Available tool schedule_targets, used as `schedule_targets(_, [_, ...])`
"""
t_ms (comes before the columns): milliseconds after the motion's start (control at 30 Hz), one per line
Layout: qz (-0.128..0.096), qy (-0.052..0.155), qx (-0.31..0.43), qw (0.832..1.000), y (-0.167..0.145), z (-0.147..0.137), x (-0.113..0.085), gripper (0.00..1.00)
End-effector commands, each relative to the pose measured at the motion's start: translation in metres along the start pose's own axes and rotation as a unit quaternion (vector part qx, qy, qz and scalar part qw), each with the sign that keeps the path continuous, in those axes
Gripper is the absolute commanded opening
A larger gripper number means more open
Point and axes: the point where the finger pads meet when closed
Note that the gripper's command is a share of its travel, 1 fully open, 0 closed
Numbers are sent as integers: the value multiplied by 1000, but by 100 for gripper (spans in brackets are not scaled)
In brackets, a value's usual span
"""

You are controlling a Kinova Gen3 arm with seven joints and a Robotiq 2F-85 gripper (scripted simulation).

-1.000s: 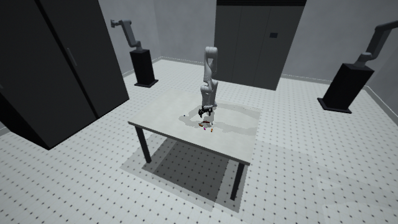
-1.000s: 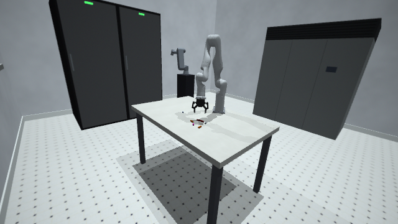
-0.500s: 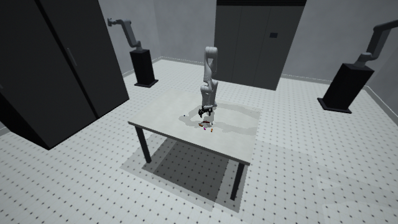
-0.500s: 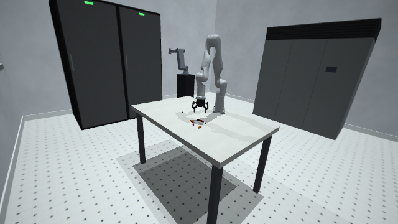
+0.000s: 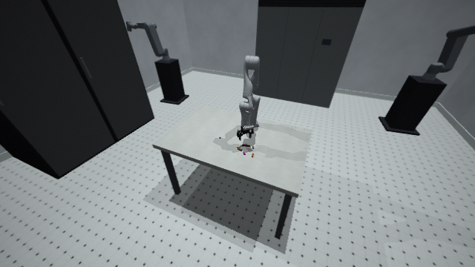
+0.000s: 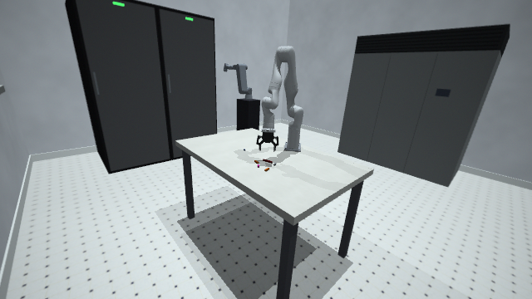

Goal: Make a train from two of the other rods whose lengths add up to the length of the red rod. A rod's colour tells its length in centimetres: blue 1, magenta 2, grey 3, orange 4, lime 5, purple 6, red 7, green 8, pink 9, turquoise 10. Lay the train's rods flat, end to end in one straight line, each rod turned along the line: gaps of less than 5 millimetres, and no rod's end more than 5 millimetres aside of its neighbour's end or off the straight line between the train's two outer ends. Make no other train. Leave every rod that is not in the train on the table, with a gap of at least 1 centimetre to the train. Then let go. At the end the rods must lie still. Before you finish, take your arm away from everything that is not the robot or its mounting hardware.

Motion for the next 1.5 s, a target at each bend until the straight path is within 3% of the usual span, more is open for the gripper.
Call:
schedule_targets(0, [1, 0, 0, 1000, 0, 0, 0, 100])
schedule_targets(1467, [0, 0, 16, 1000, 1, -1, 0, 100])
Point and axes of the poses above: the point where the finger pads meet when closed, its own x axis out along the fingers, its own z axis across the jaws, y = z × x, and after that the axes turned 3 degrees about x, right-handed
